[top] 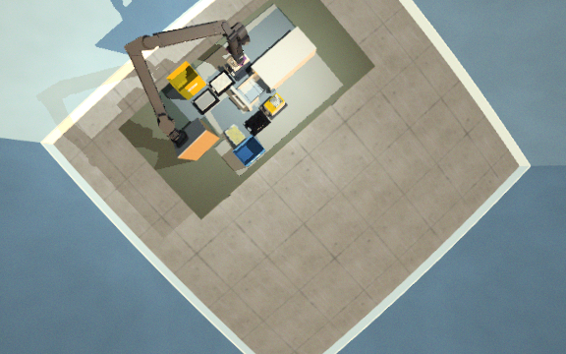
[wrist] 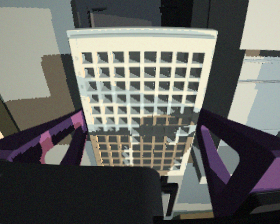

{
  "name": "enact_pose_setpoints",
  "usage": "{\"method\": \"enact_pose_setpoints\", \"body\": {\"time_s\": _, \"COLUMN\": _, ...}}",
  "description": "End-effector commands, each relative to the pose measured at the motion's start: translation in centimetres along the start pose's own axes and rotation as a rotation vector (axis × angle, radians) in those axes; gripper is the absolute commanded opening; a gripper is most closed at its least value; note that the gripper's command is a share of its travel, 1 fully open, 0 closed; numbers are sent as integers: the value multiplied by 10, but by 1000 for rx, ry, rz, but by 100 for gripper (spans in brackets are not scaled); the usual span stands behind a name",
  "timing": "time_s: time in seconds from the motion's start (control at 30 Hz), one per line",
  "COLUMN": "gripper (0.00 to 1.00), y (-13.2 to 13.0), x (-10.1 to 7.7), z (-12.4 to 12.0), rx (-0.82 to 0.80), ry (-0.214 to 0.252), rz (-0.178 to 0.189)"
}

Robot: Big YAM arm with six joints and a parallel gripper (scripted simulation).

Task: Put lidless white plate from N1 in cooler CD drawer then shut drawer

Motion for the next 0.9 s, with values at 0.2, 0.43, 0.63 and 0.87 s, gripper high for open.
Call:
{"method": "enact_pose_setpoints", "body": {"time_s": 0.2, "gripper": 0, "y": 13, "x": -54, "z": 14, "rx": -39, "ry": -76, "rz": 13}}
{"method": "enact_pose_setpoints", "body": {"time_s": 0.43, "gripper": 0, "y": 15, "x": -60, "z": 13, "rx": -43, "ry": -72, "rz": 12}}
{"method": "enact_pose_setpoints", "body": {"time_s": 0.63, "gripper": 0, "y": 15, "x": -72, "z": 12, "rx": -44, "ry": -82, "rz": 12}}
{"method": "enact_pose_setpoints", "body": {"time_s": 0.87, "gripper": 0, "y": 14, "x": -79, "z": 12, "rx": -42, "ry": -80, "rz": 11}}
Point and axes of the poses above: the point where the finger pads meet when closed, its own x axis out along the fingers, its own y axis across the jaws, z = x × y, the point moved 10 cm from there along -x, back along the fingers, and after that the axes turned 1 degree about x, right-handed, at the moved point
